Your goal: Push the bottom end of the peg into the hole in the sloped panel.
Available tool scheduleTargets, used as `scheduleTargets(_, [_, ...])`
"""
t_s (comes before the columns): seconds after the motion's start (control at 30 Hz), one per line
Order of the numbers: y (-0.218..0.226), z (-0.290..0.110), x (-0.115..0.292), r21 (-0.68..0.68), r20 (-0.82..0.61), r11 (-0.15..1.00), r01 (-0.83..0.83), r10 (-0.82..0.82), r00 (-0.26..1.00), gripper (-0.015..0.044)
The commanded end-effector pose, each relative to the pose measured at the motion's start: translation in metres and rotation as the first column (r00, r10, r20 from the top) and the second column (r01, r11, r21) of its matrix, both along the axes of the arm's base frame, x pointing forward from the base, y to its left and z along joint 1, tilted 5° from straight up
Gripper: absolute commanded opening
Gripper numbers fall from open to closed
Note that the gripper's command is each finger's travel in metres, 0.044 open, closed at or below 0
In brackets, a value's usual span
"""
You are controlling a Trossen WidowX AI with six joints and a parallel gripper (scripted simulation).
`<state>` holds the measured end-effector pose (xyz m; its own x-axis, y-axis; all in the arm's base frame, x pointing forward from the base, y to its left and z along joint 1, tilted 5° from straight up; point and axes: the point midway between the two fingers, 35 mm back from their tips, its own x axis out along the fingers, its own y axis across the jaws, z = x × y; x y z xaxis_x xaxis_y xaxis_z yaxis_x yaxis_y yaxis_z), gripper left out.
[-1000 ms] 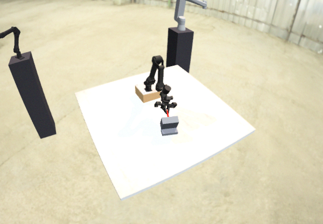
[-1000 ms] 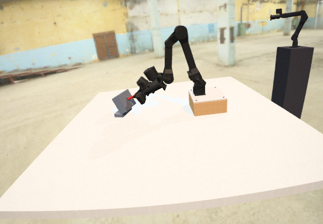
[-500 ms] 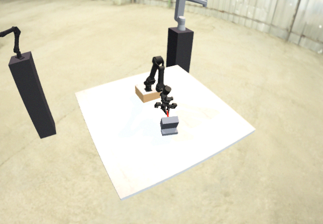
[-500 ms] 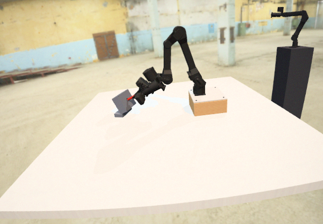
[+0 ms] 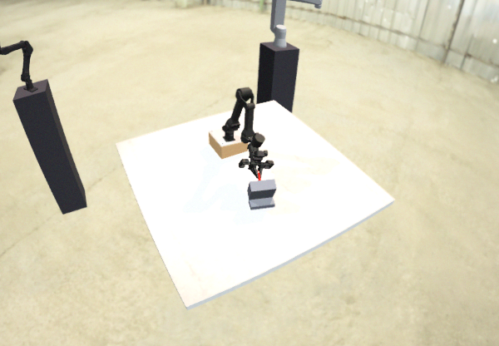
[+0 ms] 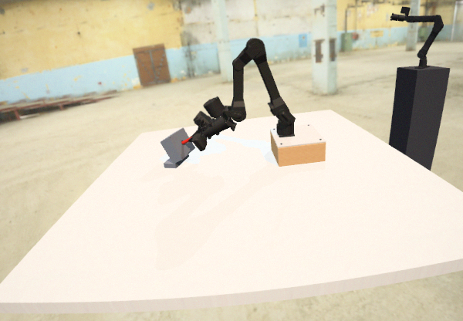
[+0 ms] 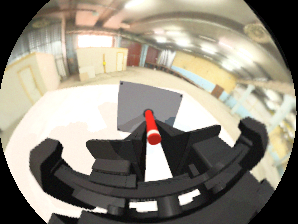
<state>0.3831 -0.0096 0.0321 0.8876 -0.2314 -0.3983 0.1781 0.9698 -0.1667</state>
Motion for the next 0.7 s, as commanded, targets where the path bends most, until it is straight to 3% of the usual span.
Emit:
scheduleTargets(0.0, [0.0004,0.0007,0.0033,0.000,0.006,1.000,-0.006,0.006,1.000,0.0000])
scheduleTargets(0.67, [-0.0021,-0.0032,0.0108,0.000,0.007,1.000,-0.006,0.006,1.000,0.0000])
